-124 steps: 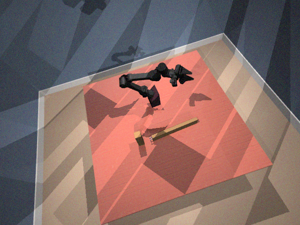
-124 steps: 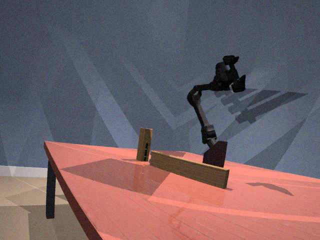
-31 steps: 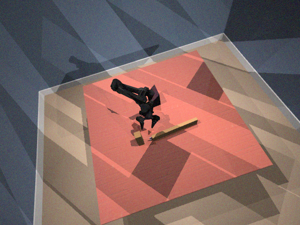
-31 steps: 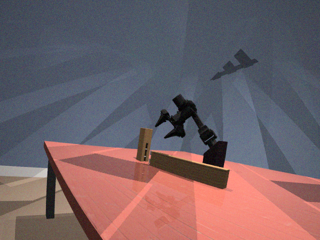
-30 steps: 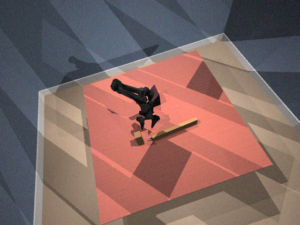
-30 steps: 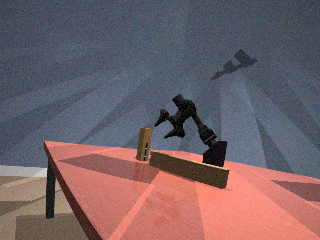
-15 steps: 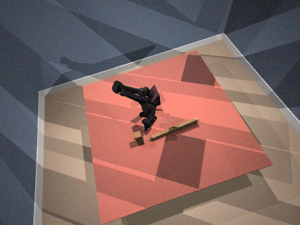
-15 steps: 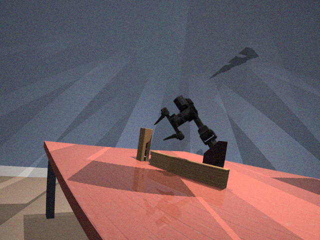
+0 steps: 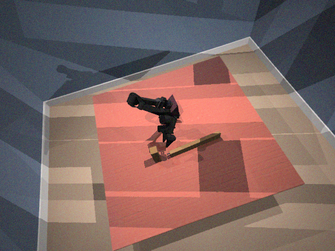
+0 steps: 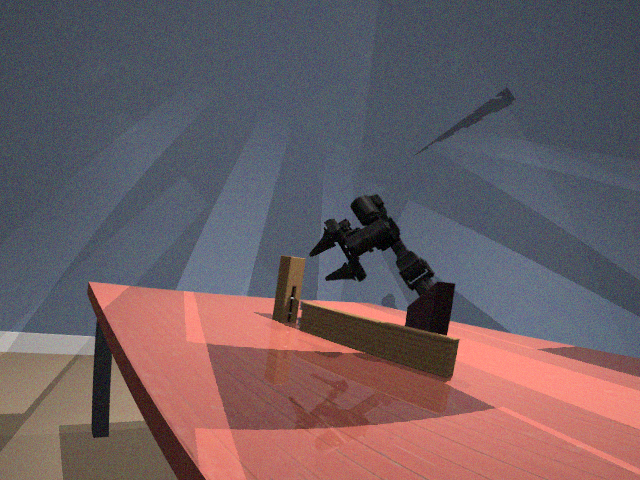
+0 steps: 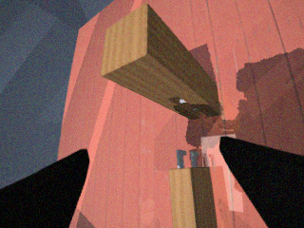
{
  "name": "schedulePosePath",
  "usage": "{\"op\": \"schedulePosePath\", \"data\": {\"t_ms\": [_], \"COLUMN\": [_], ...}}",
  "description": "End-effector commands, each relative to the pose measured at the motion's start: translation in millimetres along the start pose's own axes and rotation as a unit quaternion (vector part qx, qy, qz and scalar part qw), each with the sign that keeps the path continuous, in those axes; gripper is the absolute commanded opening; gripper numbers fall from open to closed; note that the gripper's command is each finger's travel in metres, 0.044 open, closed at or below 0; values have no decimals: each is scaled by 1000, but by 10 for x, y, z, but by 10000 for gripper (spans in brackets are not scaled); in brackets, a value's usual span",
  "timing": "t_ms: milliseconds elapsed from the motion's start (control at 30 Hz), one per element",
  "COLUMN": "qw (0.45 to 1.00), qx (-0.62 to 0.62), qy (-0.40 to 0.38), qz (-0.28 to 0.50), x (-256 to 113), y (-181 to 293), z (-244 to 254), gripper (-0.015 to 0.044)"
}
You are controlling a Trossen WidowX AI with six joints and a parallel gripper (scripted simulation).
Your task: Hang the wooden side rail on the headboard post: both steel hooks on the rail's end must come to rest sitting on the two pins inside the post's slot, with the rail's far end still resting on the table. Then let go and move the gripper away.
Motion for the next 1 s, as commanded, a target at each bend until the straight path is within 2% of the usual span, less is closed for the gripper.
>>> {"op": "schedulePosePath", "data": {"t_ms": [0, 133, 967], "qw": [944, 921, 921], "qx": [-328, -387, -387], "qy": [42, 51, 51], "qz": [-16, -16, -16], "x": [-10, -14, -14], "y": [180, 197, 197], "z": [-184, -215, -215], "gripper": [440, 440, 440]}}
Point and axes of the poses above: the point midway between the two fingers, 35 mm back from their tips, its own x axis out along the fingers, its own z axis across the jaws, y = z × x, the point moved 8 cm from there along -x, back along the fingers, and after that the axes turned 6 degrees about -x, right-handed, at the moved point
